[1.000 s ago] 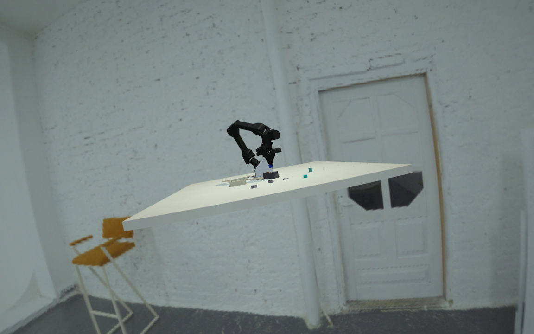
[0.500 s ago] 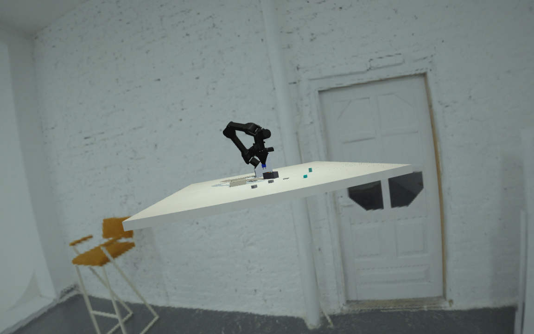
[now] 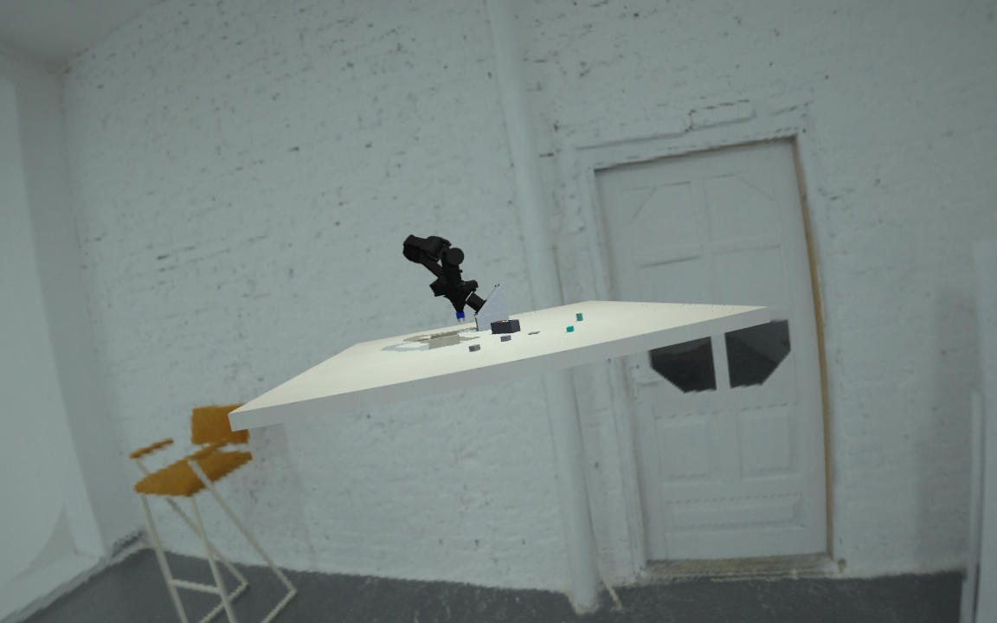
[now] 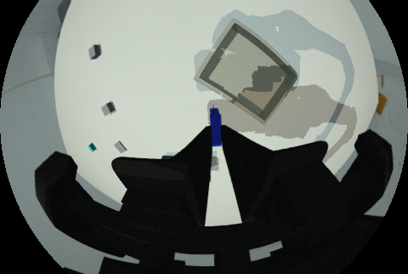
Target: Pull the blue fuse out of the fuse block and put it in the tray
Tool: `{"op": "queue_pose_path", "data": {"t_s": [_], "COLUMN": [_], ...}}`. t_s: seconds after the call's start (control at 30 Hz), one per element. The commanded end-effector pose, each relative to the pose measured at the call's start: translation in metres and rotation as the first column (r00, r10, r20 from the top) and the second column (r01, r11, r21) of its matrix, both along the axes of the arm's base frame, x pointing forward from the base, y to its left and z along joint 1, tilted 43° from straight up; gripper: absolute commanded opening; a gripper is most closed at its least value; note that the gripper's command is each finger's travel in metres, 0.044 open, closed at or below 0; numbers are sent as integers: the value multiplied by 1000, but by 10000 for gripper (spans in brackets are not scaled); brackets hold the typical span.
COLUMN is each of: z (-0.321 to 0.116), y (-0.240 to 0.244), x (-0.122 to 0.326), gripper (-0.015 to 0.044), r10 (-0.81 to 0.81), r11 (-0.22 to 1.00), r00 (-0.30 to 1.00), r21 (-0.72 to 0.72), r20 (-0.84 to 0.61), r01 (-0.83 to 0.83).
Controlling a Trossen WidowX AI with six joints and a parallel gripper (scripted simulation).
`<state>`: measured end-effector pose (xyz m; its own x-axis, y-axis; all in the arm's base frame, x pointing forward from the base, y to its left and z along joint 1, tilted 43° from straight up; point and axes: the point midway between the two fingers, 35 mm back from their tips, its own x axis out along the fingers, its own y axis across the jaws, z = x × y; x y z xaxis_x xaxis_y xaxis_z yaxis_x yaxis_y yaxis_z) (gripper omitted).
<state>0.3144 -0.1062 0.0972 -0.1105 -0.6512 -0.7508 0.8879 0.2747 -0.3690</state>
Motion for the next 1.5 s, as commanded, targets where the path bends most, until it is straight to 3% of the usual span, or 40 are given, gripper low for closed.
{"op": "queue_pose_path", "data": {"t_s": [0.0, 0.3, 1.27, 1.47], "z": [19, 45, 16, 18], "y": [-20, -47, -74, -72], "x": [-13, -32, -37, -36], "gripper": [0, 0, 0, 157], "r10": [1, -3, -3, -6], "r11": [1000, 1000, 1000, 1000], "r00": [1000, 1000, 1000, 1000], "r21": [-11, -27, -29, -27], "r20": [-10, -15, -15, -8], "r01": [-1, 3, 3, 6]}}
